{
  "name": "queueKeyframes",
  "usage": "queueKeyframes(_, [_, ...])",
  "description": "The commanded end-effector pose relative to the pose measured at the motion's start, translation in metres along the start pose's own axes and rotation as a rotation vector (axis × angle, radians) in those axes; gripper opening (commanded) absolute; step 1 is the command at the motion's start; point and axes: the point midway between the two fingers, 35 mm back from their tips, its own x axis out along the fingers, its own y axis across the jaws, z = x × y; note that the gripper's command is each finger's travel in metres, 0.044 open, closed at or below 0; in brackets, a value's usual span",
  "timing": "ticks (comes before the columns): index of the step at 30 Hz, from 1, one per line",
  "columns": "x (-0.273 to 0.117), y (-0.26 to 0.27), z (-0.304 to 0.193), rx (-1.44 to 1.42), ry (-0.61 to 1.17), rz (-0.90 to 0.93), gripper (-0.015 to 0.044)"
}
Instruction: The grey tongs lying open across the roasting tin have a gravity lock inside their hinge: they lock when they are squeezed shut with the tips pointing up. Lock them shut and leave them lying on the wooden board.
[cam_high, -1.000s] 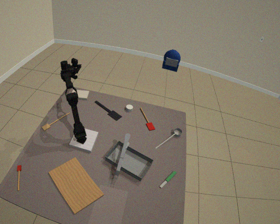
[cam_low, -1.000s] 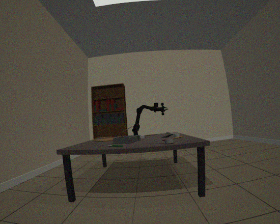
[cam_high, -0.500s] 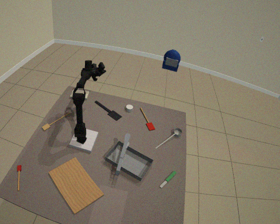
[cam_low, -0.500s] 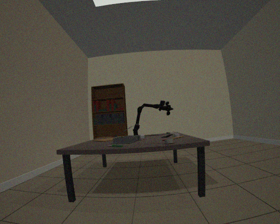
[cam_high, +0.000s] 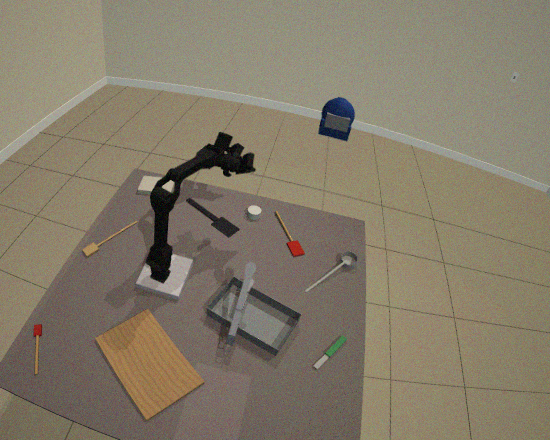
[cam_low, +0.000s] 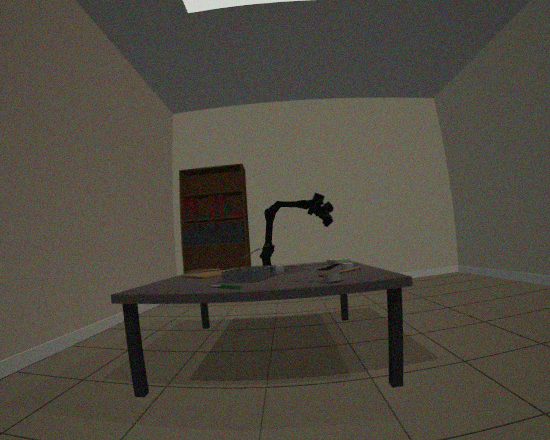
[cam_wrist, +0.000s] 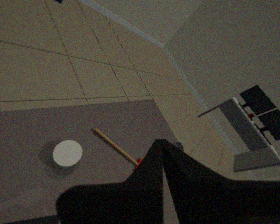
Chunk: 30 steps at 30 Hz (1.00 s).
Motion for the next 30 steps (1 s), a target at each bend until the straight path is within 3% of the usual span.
queueKeyframes(1, [0.022, -0.045, -0.050, 0.158, 0.119, -0.024, -0.0150])
queueKeyframes(8, [0.047, -0.103, -0.146, 0.514, 0.336, -0.081, -0.0150])
queueKeyframes(16, [0.041, -0.155, -0.263, 0.979, 0.581, -0.212, -0.0150])
queueKeyframes(30, [-0.054, -0.188, -0.439, 1.923, 0.933, -0.630, -0.0150])
